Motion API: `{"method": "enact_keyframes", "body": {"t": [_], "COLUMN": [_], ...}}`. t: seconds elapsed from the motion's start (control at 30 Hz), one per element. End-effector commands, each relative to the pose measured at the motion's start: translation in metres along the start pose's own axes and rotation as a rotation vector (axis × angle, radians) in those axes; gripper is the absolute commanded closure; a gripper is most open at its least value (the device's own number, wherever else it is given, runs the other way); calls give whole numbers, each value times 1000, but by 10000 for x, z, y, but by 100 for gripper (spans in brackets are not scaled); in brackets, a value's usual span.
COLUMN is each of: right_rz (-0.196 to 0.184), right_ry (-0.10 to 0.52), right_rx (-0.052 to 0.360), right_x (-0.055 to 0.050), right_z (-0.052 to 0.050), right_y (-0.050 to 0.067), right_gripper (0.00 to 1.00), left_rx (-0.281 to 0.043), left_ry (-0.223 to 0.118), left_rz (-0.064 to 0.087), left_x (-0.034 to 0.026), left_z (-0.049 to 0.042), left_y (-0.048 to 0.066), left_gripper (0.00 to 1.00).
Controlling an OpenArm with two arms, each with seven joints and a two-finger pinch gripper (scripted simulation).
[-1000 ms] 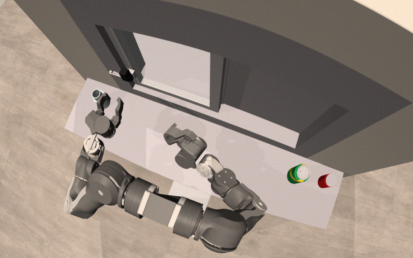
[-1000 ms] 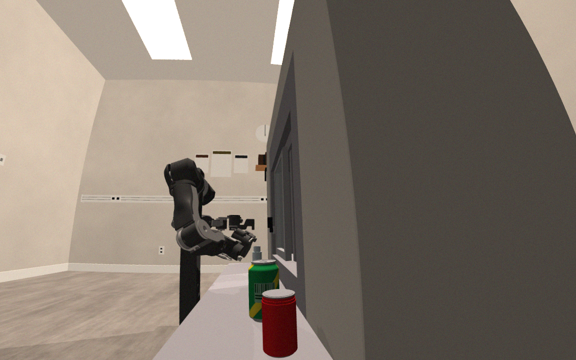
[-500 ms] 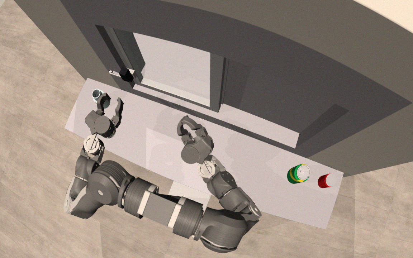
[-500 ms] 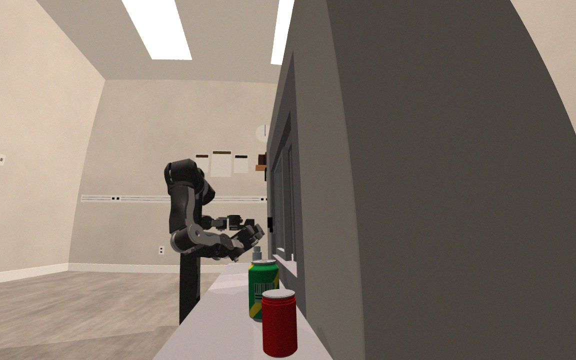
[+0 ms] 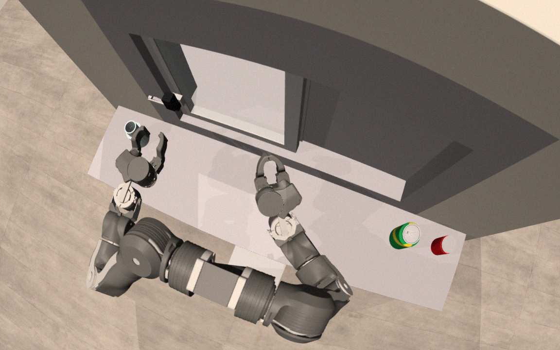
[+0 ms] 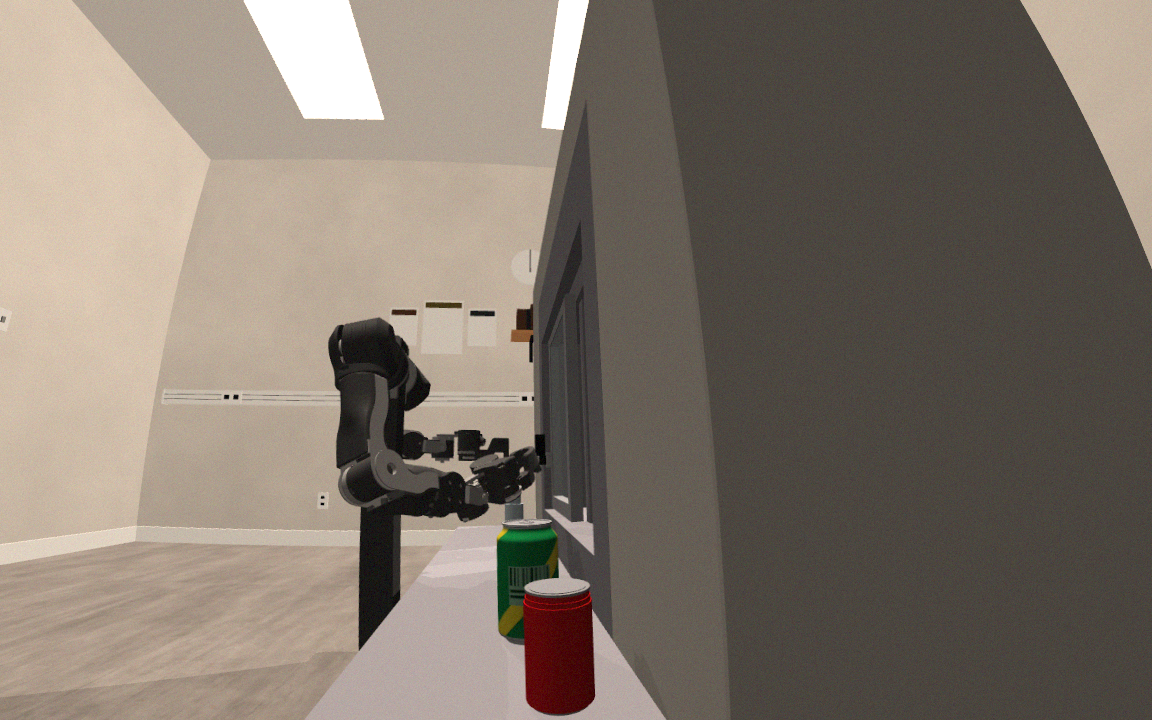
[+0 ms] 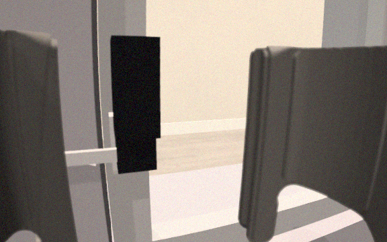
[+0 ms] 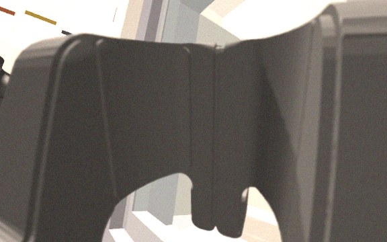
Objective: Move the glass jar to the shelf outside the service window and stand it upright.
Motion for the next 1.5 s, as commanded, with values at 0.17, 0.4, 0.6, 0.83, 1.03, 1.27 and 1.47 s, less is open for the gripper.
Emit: {"method": "enact_keyframes", "body": {"t": [0.17,0.4,0.6,0.83,1.03,1.27,1.47], "right_rz": [-209,-474,-464,-385,-292,-175,-99], "right_ry": [-26,-62,-85,-292,-520,-785,-947], "right_rx": [20,53,48,-68,-196,-347,-441], "right_x": [246,550,539,458,386,334,320], "right_z": [31,83,88,-2,-123,-281,-380], "right_y": [-19,-133,-136,-95,-74,-85,-110], "right_gripper": [100,100,100,100,100,100,100], "left_rx": [0,0,0,0,0,0,0], "left_ry": [1,1,1,1,1,1,1], "left_rz": [3,3,3,3,3,3,3], "left_x": [-9,-9,-9,-9,-9,-9,-9], "left_z": [0,0,0,0,0,0,0], "left_y": [1,1,1,1,1,1,1], "left_gripper": [70,70,70,70,70,70,70]}}
Point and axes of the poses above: on each arm, the point where the finger pads meet when closed, its own y axis out along the fingers, its own z axis across the jaws, x = y × z, the point moved 4 cm from there along -y, back along the fingers, and after that the axes turned 7 degrees about y, right-handed, at the moved point
